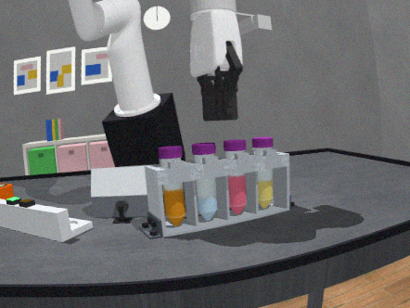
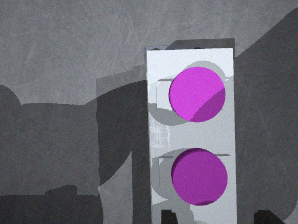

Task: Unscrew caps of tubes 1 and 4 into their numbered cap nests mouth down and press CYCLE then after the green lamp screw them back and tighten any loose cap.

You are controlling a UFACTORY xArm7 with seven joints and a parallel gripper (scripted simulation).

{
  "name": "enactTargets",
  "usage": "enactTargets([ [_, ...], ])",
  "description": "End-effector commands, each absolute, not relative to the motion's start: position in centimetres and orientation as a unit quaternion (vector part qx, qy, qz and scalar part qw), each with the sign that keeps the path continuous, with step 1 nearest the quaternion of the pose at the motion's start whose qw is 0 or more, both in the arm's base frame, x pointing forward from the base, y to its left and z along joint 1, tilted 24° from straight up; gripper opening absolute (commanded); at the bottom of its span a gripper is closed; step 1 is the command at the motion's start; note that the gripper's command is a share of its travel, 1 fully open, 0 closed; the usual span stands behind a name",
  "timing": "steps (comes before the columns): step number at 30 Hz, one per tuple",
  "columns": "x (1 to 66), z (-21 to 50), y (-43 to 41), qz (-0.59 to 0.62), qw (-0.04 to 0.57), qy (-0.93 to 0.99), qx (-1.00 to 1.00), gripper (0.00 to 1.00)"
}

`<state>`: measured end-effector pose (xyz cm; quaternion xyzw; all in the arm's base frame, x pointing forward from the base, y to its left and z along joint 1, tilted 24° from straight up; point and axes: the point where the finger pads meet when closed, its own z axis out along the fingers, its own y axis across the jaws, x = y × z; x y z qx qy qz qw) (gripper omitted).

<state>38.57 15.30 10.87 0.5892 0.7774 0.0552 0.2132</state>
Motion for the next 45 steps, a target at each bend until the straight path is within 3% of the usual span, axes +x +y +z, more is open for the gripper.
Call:
enactTargets([
  [1,39.4,11.9,12.7,0.029,0.207,0.854,0.476,0.46],
  [45,40.9,8.2,12.1,0.028,0.207,0.855,0.475,0.46],
])
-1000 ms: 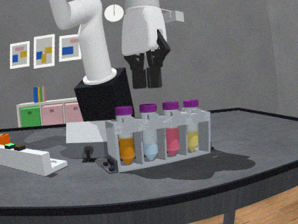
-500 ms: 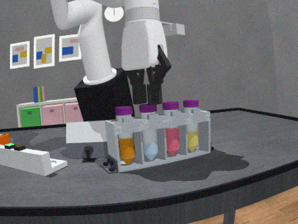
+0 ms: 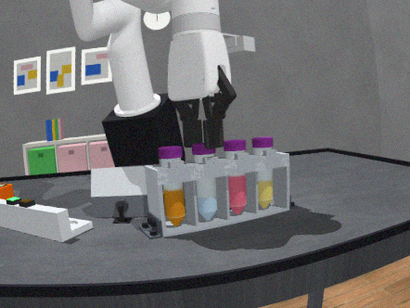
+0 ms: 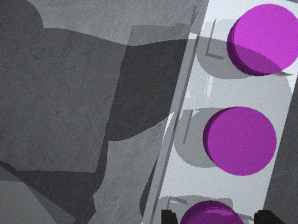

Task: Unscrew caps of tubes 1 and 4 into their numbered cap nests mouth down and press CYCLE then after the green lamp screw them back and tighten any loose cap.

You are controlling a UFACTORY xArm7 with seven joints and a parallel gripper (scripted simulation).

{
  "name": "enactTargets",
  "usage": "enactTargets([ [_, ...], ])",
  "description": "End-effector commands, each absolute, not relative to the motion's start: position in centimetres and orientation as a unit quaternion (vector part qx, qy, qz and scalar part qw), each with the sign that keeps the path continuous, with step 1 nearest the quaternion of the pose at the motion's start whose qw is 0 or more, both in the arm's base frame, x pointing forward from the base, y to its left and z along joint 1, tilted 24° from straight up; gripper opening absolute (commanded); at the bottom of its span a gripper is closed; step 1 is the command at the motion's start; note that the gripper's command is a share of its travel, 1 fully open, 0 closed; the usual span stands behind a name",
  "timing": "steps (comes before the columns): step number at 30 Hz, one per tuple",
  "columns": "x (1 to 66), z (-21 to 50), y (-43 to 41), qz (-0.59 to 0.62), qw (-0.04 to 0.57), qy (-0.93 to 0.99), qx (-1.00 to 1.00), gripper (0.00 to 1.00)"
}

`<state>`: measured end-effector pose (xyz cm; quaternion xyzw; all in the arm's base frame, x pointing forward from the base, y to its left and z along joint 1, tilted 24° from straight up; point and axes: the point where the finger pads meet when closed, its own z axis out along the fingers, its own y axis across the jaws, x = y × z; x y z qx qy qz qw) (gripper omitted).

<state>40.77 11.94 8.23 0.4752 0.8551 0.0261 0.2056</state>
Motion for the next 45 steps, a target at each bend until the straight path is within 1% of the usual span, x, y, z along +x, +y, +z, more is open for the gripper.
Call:
enactTargets([
  [1,40.93,8.25,12.07,0.028,0.207,0.855,0.475,0.46],
  [19,41.14,7.74,11.98,0.028,0.207,0.855,0.475,0.46],
  [20,41.14,7.74,11.98,0.028,0.207,0.855,0.475,0.0],
  [35,41.14,7.74,11.98,0.031,0.206,0.85,0.483,0.0],
  [45,41.14,7.74,11.98,0.051,0.202,0.798,0.566,0.0],
])
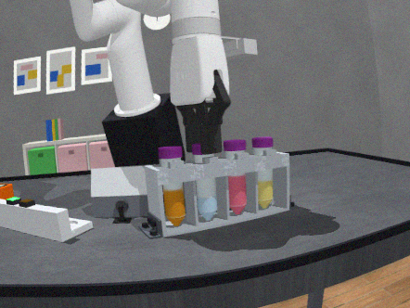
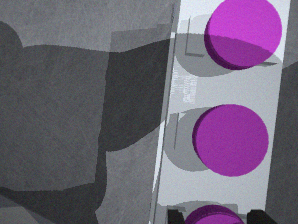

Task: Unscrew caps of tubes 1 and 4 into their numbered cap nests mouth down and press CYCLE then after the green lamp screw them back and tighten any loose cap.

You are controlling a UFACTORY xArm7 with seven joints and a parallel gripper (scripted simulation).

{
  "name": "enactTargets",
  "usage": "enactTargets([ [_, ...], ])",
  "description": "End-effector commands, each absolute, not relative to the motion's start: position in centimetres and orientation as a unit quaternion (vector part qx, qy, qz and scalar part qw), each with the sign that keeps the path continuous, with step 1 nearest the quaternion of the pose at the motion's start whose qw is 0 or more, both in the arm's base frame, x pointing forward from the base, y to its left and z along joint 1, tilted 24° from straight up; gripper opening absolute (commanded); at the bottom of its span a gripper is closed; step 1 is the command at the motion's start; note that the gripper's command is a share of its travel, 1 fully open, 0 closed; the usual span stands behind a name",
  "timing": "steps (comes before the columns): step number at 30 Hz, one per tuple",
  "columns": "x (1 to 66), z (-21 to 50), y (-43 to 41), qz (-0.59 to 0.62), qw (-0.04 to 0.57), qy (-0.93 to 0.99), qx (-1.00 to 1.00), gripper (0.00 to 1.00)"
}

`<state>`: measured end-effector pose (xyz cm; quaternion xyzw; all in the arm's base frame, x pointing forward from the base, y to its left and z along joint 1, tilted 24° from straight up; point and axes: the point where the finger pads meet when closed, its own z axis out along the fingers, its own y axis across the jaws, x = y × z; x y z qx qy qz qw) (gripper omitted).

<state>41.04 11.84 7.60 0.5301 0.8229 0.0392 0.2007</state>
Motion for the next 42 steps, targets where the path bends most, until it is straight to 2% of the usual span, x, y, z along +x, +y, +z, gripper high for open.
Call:
enactTargets([
  [1,41.1,7.7,12.0,0.053,0.202,0.792,0.573,0.0],
  [20,41.1,7.7,12.0,0.078,0.194,0.715,0.667,0.0],
  [21,41.1,7.7,12.0,0.078,0.194,0.715,0.667,0.46],
  [42,40.4,9.7,12.3,0.078,0.194,0.715,0.667,0.46],
])
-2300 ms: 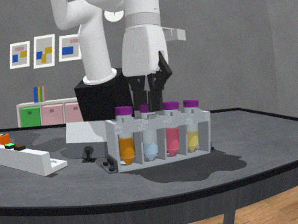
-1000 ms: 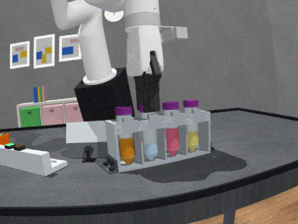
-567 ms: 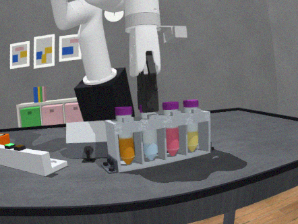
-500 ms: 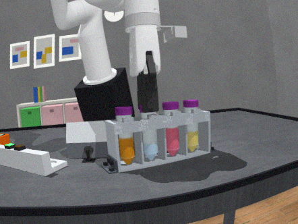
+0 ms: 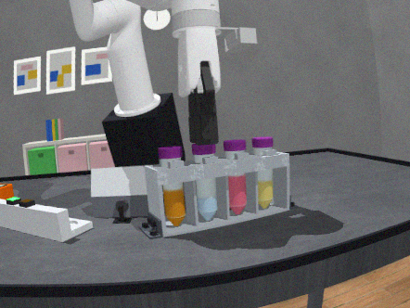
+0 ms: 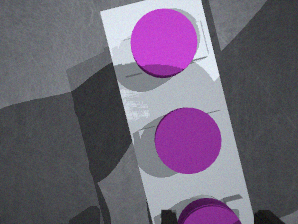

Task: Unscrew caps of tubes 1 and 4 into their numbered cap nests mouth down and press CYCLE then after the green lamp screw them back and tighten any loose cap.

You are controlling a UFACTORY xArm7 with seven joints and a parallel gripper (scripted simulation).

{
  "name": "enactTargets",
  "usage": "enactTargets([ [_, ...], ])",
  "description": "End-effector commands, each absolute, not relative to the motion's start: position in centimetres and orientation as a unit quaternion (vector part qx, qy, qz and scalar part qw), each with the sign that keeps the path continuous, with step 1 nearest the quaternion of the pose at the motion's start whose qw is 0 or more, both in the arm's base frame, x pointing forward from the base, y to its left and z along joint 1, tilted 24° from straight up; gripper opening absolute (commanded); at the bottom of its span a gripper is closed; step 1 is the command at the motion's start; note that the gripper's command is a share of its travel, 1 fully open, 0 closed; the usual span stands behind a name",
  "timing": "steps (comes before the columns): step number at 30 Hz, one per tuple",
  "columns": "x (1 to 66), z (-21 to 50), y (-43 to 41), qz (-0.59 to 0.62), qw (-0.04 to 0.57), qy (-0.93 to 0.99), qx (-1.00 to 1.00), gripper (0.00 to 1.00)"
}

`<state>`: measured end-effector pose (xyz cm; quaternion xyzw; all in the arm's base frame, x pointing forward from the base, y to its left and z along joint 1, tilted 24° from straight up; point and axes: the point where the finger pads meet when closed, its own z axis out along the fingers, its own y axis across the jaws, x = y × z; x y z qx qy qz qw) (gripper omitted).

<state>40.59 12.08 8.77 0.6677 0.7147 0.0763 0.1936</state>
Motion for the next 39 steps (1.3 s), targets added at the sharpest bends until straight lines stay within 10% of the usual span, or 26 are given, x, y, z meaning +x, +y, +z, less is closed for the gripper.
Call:
enactTargets([
  [1,40.2,9.9,12.3,0.078,0.194,0.715,0.667,0.46],
  [13,39.4,11.9,12.7,0.078,0.194,0.715,0.667,0.46],
  [14,39.0,11.8,12.0,0.076,0.191,0.743,0.637,0.0],
  [39,36.0,11.1,7.4,0.046,0.139,0.963,0.225,0.0],
])
